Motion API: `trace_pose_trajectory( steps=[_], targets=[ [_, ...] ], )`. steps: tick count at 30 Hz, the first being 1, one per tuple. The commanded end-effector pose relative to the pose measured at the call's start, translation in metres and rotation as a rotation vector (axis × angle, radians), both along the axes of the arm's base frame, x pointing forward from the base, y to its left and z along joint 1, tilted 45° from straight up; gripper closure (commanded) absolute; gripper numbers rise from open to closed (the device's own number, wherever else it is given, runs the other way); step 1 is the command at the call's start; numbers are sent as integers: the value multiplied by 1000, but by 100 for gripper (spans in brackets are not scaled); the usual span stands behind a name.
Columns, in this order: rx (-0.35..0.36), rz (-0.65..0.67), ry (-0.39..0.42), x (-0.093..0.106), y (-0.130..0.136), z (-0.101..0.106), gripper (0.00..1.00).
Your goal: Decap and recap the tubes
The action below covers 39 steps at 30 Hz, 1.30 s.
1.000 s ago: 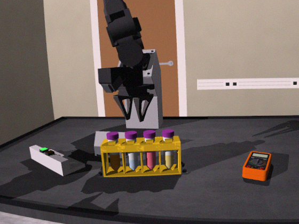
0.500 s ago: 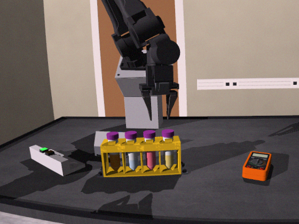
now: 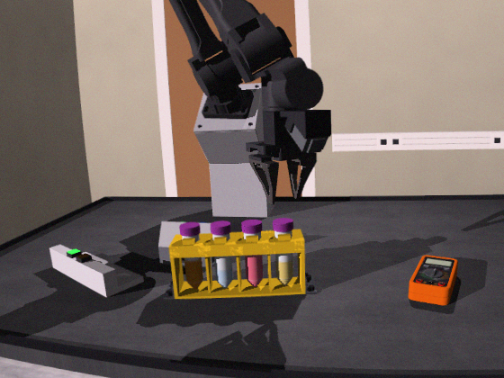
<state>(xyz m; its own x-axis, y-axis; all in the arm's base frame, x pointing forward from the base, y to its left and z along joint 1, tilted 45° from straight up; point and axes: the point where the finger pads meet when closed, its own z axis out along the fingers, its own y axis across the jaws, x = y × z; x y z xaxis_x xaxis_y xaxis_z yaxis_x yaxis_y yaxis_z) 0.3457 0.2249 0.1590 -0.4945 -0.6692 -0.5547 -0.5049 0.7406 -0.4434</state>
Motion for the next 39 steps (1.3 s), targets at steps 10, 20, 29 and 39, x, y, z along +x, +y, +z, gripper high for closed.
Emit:
trace_pose_trajectory(
  steps=[10,20,29,39],
  targets=[
    [-11,14,-14,14,-1,3,51],
    [-20,14,-4,28,-3,-21,51],
    [3,14,-34,33,-1,-9,51],
    [-17,13,-10,37,-1,-25,51]
  ],
)
